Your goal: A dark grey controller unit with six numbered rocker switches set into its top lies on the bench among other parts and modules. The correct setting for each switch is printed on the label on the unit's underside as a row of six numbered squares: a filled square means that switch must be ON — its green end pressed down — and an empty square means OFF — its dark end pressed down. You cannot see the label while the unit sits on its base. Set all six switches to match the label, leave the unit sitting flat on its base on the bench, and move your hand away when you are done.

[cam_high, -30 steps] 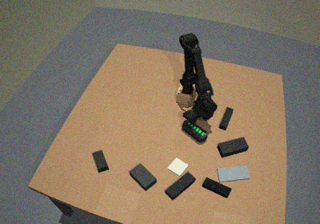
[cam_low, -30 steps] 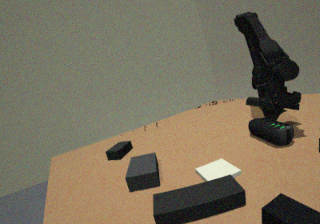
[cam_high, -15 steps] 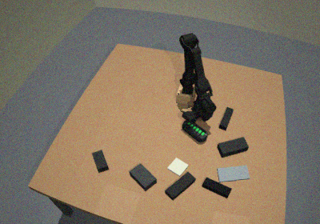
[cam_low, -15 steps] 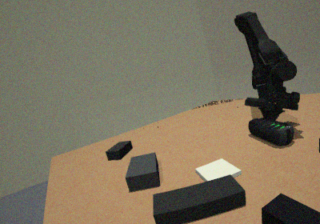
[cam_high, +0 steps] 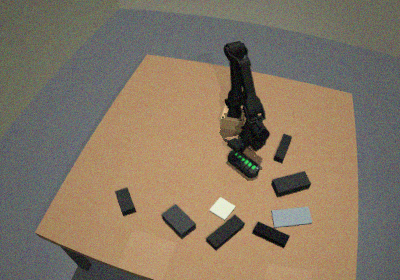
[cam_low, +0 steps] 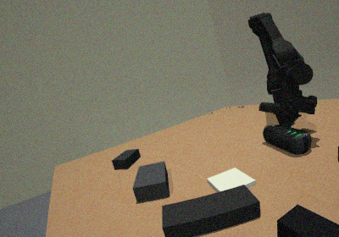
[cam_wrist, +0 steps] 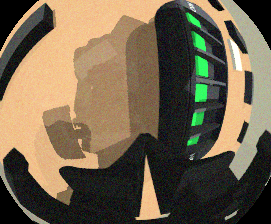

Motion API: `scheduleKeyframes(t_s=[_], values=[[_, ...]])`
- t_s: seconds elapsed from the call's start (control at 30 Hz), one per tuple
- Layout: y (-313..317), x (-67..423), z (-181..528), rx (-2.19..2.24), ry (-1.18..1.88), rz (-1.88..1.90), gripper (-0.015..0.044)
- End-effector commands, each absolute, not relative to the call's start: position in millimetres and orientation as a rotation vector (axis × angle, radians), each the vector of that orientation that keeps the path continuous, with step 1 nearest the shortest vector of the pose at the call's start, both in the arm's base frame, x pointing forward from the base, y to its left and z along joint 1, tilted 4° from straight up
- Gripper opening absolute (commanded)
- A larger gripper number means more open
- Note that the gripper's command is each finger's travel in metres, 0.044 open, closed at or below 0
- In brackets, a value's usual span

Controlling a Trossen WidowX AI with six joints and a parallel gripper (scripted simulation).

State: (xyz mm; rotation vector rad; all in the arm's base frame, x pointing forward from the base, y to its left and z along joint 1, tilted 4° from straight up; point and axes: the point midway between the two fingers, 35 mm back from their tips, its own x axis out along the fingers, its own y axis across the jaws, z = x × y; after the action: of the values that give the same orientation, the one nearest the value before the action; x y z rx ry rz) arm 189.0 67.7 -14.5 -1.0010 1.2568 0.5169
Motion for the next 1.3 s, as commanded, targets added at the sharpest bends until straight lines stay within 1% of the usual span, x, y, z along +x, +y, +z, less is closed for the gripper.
scheduleKeyframes(t_s=[0.0, 0.07, 0.27, 0.53, 0.77, 1.03, 1.27], values=[[76, 185, 18, -0.99, 1.228, 0.495, 0.0], [77, 181, 32, -0.99, 1.223, 0.485, 0.0], [77, 180, 34, -0.948, 1.229, 0.452, 0.0], [77, 180, 33, -0.453, 1.262, 0.08, 0.0], [77, 181, 33, -0.007, 1.228, -0.243, 0.0], [77, 181, 33, 0.504, 1.118, -0.598, 0.0], [77, 181, 33, 0.946, 0.959, -0.893, 0.0]])
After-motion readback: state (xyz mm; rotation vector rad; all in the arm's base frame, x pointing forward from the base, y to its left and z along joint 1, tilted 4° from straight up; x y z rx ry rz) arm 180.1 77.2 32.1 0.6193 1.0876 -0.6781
